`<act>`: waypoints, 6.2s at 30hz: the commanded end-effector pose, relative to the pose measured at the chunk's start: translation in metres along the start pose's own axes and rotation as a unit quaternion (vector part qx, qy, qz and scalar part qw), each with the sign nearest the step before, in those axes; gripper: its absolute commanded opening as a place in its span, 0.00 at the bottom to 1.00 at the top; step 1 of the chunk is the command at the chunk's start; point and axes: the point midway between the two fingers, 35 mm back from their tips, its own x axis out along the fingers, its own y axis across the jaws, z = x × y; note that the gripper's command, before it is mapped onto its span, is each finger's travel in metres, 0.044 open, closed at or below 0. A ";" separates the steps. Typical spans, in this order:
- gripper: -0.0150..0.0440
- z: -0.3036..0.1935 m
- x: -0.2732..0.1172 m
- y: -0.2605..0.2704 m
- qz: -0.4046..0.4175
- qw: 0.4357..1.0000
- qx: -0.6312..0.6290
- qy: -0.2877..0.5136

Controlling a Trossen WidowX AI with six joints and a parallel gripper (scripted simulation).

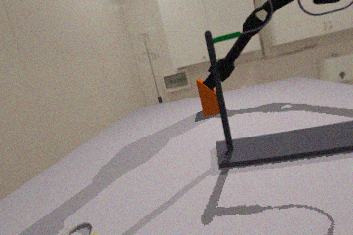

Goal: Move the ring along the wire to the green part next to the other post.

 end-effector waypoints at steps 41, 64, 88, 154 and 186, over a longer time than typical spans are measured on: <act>0.00 0.005 -0.002 0.015 0.144 0.960 0.239 -0.003; 0.00 0.010 -0.005 0.023 0.216 0.910 0.354 -0.005; 0.00 0.017 -0.008 0.028 0.286 0.836 0.468 -0.010; 0.00 0.039 -0.018 0.031 0.434 0.539 0.721 -0.030; 0.00 0.048 -0.023 0.024 0.475 0.357 0.803 -0.042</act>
